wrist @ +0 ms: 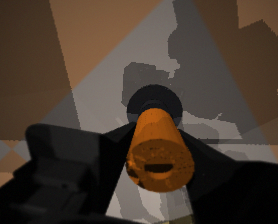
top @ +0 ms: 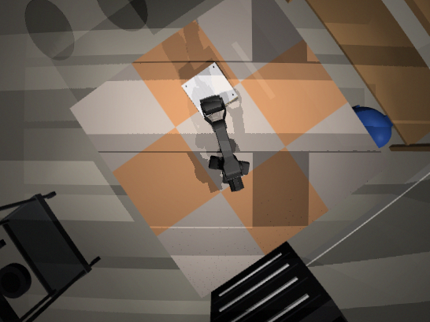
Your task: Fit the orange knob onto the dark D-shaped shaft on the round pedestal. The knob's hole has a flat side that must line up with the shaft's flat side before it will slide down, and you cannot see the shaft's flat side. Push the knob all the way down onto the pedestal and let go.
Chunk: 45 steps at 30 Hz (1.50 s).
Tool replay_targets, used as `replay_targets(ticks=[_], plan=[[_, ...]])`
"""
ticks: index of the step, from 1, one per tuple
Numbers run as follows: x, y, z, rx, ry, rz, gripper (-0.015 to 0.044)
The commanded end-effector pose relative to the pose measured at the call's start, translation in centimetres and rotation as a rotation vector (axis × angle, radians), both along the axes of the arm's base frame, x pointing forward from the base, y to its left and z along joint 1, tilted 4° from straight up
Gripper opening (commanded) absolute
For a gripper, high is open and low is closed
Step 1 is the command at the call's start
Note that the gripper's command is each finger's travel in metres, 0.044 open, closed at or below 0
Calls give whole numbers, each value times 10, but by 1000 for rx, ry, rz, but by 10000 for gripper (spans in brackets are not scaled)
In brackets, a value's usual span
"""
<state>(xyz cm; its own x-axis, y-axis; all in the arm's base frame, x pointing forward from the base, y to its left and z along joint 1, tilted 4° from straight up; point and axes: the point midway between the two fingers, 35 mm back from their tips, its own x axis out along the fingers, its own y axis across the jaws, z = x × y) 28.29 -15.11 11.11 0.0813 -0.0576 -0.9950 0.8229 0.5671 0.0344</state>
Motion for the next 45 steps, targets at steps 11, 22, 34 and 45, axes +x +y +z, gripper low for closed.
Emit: replay_targets(ticks=[11, 22, 34, 45], plan=[[-1, 1, -4, 5, -1, -18, 0], [1, 0, -1, 5, -2, -18, 0], [0, 1, -1, 22, -13, -227, 0], [0, 0, -3, 22, -13, -227, 0]])
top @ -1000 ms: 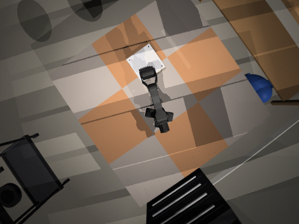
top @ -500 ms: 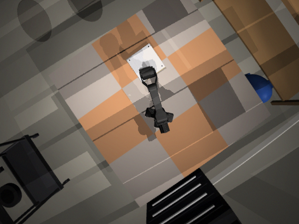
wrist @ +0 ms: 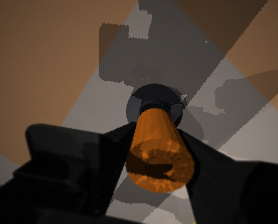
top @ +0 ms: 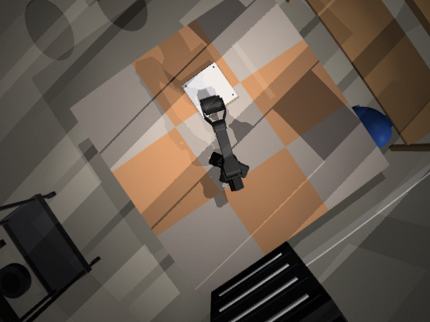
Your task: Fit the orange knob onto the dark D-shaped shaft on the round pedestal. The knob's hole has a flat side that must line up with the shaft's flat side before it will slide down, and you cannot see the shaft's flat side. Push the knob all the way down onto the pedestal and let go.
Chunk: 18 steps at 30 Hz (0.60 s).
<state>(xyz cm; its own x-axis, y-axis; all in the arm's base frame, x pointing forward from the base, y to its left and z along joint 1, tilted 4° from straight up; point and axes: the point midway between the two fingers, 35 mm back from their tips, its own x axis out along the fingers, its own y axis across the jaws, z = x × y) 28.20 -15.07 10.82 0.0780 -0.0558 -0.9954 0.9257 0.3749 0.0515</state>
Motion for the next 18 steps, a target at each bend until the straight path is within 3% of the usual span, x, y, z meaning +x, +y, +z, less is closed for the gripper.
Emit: replay_targets(ticks=[1, 18], plan=[[1, 0, 0, 2, -4, -9, 0], [1, 0, 3, 2, -4, -9, 0]])
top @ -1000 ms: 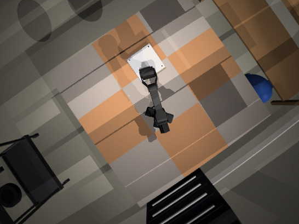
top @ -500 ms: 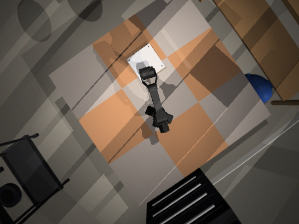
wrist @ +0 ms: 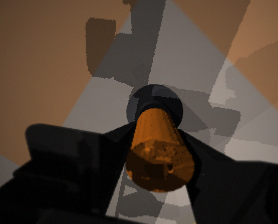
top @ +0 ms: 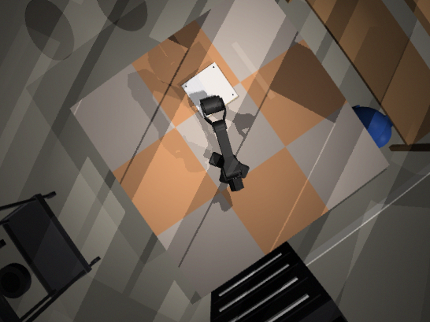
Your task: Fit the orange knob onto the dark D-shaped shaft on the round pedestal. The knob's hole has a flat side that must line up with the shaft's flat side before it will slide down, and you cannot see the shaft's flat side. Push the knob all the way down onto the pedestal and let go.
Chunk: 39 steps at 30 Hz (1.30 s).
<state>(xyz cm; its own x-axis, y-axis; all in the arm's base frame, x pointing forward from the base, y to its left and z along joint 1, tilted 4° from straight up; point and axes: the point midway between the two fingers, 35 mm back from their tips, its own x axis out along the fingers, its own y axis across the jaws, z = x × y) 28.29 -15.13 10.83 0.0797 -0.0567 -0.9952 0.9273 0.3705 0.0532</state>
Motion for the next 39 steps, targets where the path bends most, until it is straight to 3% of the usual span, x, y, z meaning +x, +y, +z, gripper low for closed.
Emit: replay_targets(ticks=[1, 11, 39], plan=[[0, 1, 3, 3, -2, -4, 0], [0, 1, 4, 19, -14, -212, 0], [0, 1, 4, 24, -17, -266, 0]])
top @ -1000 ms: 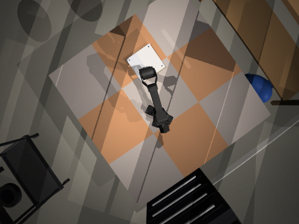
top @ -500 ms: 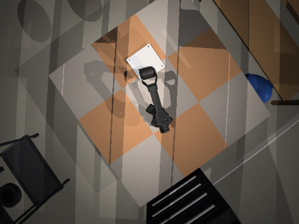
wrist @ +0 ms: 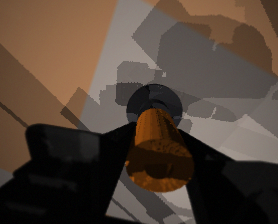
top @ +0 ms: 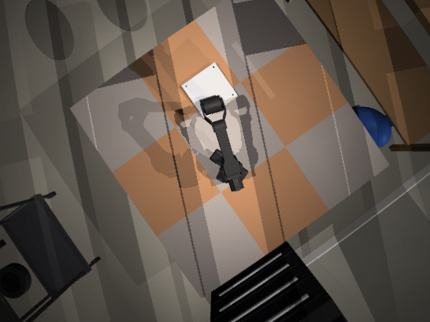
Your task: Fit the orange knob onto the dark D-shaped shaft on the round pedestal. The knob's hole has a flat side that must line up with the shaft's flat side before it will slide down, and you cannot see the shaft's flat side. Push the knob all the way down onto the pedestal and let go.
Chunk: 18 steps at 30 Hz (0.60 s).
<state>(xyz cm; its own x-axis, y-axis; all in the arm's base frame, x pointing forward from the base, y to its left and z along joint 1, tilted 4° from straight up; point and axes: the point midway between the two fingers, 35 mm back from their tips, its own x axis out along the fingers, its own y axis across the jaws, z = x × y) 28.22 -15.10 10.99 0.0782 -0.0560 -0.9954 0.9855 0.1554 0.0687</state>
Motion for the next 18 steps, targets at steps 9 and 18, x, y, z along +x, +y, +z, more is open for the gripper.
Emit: replay_targets(ticks=[9, 18], plan=[[0, 1, 1, 17, -14, -198, 0], [1, 0, -2, 17, -14, -198, 0]])
